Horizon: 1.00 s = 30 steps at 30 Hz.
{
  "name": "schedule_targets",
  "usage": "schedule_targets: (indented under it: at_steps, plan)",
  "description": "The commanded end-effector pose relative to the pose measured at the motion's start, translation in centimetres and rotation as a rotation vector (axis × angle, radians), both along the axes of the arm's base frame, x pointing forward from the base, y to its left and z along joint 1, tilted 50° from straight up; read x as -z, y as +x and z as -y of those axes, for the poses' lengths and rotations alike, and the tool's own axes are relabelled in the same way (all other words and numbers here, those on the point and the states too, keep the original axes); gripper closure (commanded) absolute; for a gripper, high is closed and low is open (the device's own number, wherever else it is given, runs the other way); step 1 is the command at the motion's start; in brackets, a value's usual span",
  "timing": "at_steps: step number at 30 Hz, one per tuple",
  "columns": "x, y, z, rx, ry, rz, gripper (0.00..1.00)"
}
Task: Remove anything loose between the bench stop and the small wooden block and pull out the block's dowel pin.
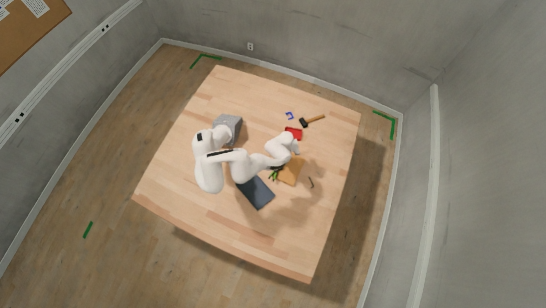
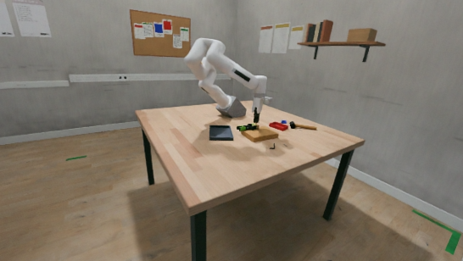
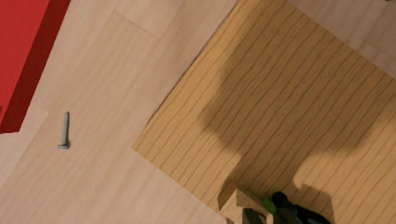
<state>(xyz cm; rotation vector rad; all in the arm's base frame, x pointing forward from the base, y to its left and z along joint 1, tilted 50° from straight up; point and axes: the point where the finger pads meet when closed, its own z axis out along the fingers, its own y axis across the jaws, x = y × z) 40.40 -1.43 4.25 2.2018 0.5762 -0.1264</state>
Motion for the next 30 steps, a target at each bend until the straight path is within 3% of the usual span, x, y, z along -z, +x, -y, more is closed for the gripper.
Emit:
schedule_targets:
  at_steps: [1, 30]
  plan:
    - [-0.07, 0.1, -0.11, 0.02, 0.005, 0.028, 1.0]
    - [-0.09, 0.1, -0.13, 0.111, 0.02, 0.135, 1.0]
